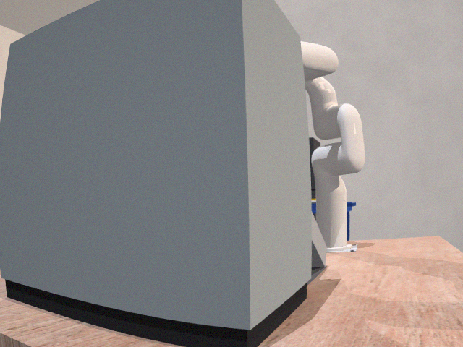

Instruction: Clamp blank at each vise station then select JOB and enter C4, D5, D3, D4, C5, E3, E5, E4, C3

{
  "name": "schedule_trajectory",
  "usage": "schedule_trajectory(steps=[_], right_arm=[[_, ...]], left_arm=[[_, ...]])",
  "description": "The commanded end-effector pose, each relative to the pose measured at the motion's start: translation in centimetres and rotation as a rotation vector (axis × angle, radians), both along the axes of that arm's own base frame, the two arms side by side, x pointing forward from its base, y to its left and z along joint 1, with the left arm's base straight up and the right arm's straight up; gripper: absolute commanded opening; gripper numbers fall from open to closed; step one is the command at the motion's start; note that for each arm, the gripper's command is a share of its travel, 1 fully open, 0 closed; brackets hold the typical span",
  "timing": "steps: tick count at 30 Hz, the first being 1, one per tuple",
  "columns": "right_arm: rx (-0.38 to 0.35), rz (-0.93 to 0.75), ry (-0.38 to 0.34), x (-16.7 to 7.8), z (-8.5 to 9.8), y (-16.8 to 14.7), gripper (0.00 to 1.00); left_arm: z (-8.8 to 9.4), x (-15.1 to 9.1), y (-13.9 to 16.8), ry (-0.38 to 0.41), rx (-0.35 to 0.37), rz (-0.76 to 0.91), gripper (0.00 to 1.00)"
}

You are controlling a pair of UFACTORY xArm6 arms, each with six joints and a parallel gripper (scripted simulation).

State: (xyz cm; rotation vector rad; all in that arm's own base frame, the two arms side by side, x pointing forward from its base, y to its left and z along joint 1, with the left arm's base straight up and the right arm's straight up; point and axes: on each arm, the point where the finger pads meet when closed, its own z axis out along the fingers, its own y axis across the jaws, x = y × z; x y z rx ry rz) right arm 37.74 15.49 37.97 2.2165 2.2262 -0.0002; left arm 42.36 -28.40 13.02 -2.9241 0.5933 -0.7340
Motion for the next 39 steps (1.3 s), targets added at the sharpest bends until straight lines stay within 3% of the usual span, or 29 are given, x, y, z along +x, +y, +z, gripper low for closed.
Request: schedule_trajectory(steps=[1, 25, 39], right_arm=[[0.002, 0.000, -0.005, 0.05, 0.18, 0.02, 1.00], [0.002, 0.000, -0.005, 0.05, 0.18, 0.02, 1.00], [0.002, 0.000, -0.005, 0.05, 0.18, 0.02, 1.00]], left_arm=[[0.23, 0.13, -0.09, -0.001, 0.050, -0.104, 0.00], [0.23, 0.13, -0.09, -0.022, 0.385, -0.739, 0.00], [0.23, 0.13, -0.09, -0.030, 0.523, -1.002, 0.00]])
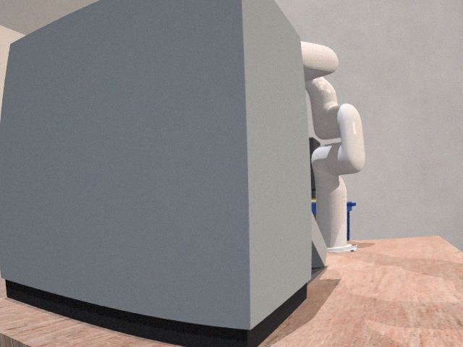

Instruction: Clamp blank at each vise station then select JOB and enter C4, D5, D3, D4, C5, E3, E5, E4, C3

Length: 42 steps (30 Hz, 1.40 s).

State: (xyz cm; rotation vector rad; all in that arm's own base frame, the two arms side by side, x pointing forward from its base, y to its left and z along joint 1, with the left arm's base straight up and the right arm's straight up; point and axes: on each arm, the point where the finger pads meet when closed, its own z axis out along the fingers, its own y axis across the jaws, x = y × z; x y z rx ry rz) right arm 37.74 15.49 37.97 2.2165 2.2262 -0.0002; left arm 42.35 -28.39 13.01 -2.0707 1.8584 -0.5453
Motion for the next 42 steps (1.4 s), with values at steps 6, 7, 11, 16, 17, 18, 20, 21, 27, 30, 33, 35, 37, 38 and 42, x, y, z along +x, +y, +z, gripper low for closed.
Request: schedule_trajectory(steps=[6, 7, 11, 16, 17, 18, 20, 21, 27, 30, 33, 35, 37, 38, 42], right_arm=[[0.002, 0.000, -0.005, 0.05, 0.18, 0.02, 1.00], [0.002, 0.000, -0.005, 0.05, 0.18, 0.02, 1.00], [0.002, 0.000, -0.005, 0.05, 0.18, 0.02, 1.00], [0.002, 0.000, -0.005, 0.05, 0.18, 0.02, 1.00], [0.002, 0.000, -0.005, 0.05, 0.18, 0.02, 1.00], [0.002, 0.000, -0.005, 0.05, 0.18, 0.02, 1.00], [0.002, 0.000, -0.005, 0.05, 0.18, 0.02, 1.00], [0.002, 0.000, -0.005, 0.05, 0.18, 0.02, 1.00], [0.002, 0.000, -0.005, 0.05, 0.18, 0.02, 1.00], [0.002, 0.000, -0.005, 0.05, 0.18, 0.02, 1.00], [0.002, 0.000, -0.005, 0.05, 0.18, 0.02, 1.00], [0.002, 0.000, -0.005, 0.05, 0.18, 0.02, 1.00], [0.002, 0.000, -0.005, 0.05, 0.18, 0.02, 1.00], [0.002, 0.000, -0.005, 0.05, 0.18, 0.02, 1.00], [0.002, 0.000, -0.005, 0.05, 0.18, 0.02, 1.00]], left_arm=[[0.23, 0.14, -0.09, 0.004, 0.058, -0.120, 0.00], [0.23, 0.14, -0.09, 0.004, 0.064, -0.132, 0.00], [0.23, 0.14, -0.09, 0.002, 0.084, -0.169, 0.00], [0.23, 0.14, -0.09, 0.001, 0.097, -0.194, 0.00], [0.23, 0.14, -0.09, 0.001, 0.099, -0.197, 0.00], [0.23, 0.14, -0.09, 0.001, 0.100, -0.199, 0.00], [0.23, 0.14, -0.09, 0.001, 0.101, -0.202, 0.00], [0.23, 0.14, -0.09, 0.001, 0.101, -0.202, 0.00], [0.23, 0.14, -0.09, 0.001, 0.102, -0.203, 0.00], [0.23, 0.14, -0.09, 0.001, 0.102, -0.203, 0.00], [0.23, 0.14, -0.09, 0.001, 0.102, -0.203, 0.58], [0.23, 0.14, -0.09, 0.001, 0.102, -0.203, 0.58], [0.23, 0.14, -0.09, 0.001, 0.102, -0.203, 0.58], [0.23, 0.14, -0.09, 0.001, 0.102, -0.203, 0.58], [0.29, 0.11, -0.09, 0.001, 0.102, -0.203, 0.58]])
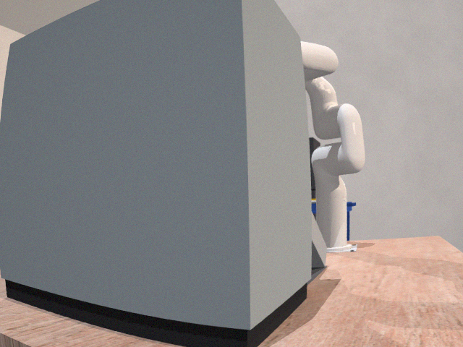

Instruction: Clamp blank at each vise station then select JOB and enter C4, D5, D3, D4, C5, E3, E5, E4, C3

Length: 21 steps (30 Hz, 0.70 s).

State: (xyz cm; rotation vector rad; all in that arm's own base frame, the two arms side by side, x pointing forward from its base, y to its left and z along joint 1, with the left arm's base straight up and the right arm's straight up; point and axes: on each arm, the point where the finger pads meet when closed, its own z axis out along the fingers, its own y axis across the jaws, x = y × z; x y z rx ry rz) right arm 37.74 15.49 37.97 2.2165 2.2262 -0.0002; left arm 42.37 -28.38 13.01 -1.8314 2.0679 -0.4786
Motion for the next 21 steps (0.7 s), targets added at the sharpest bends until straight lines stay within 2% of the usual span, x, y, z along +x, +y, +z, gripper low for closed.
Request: schedule_trajectory(steps=[1, 11, 17, 18, 21], right_arm=[[0.002, 0.000, -0.005, 0.0, 0.2, 0.0, 1.00], [0.002, 0.000, -0.005, 0.0, 0.2, 0.0, 1.00], [0.002, 0.000, -0.005, 0.0, 0.2, 0.0, 1.00], [0.002, 0.000, -0.005, 0.0, 0.2, 0.0, 1.00], [0.002, 0.000, -0.005, 0.0, 0.2, 0.0, 1.00]], left_arm=[[0.4, 0.0, -0.1, -0.004, -0.004, 0.000, 0.58], [4.4, -2.1, 0.0, -0.004, -0.004, 0.000, 0.58], [4.8, -2.3, 0.0, -0.004, -0.004, 0.000, 0.58], [4.8, -2.3, 0.0, -0.004, -0.004, 0.000, 0.00], [4.8, -2.3, 0.2, -0.004, -0.004, 0.000, 0.00]])
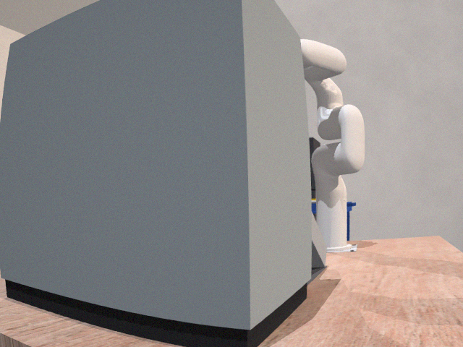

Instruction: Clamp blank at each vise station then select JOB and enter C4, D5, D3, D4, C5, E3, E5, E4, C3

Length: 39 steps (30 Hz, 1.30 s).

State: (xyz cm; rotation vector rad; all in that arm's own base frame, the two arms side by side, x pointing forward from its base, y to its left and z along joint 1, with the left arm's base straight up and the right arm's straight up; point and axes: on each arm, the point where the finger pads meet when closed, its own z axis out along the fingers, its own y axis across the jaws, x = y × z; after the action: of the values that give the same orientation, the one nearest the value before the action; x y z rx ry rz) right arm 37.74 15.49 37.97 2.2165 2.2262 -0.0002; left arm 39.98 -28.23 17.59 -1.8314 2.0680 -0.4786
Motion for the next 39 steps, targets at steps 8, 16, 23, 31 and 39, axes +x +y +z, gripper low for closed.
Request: schedule_trajectory(steps=[8, 16, 23, 31, 39], right_arm=[[0.002, 0.000, -0.005, 0.0, 0.2, 0.0, 1.00], [0.002, 0.000, -0.005, 0.0, 0.2, 0.0, 1.00], [0.002, 0.000, -0.005, 0.0, 0.2, 0.0, 1.00], [0.002, 0.000, -0.005, 0.0, 0.2, 0.0, 1.00], [0.002, 0.000, -0.005, 0.0, 0.2, 0.0, 1.00]], left_arm=[[-1.5, 1.4, 8.6, -0.004, -0.015, 0.024, 0.00], [-3.0, 2.5, 16.5, -0.003, -0.026, 0.046, 0.00], [-3.6, 2.9, 19.2, -0.003, -0.029, 0.053, 0.00], [-3.6, 2.9, 19.2, -0.003, -0.029, 0.053, 0.00], [-3.6, 2.9, 19.2, -0.003, -0.029, 0.053, 0.00]])
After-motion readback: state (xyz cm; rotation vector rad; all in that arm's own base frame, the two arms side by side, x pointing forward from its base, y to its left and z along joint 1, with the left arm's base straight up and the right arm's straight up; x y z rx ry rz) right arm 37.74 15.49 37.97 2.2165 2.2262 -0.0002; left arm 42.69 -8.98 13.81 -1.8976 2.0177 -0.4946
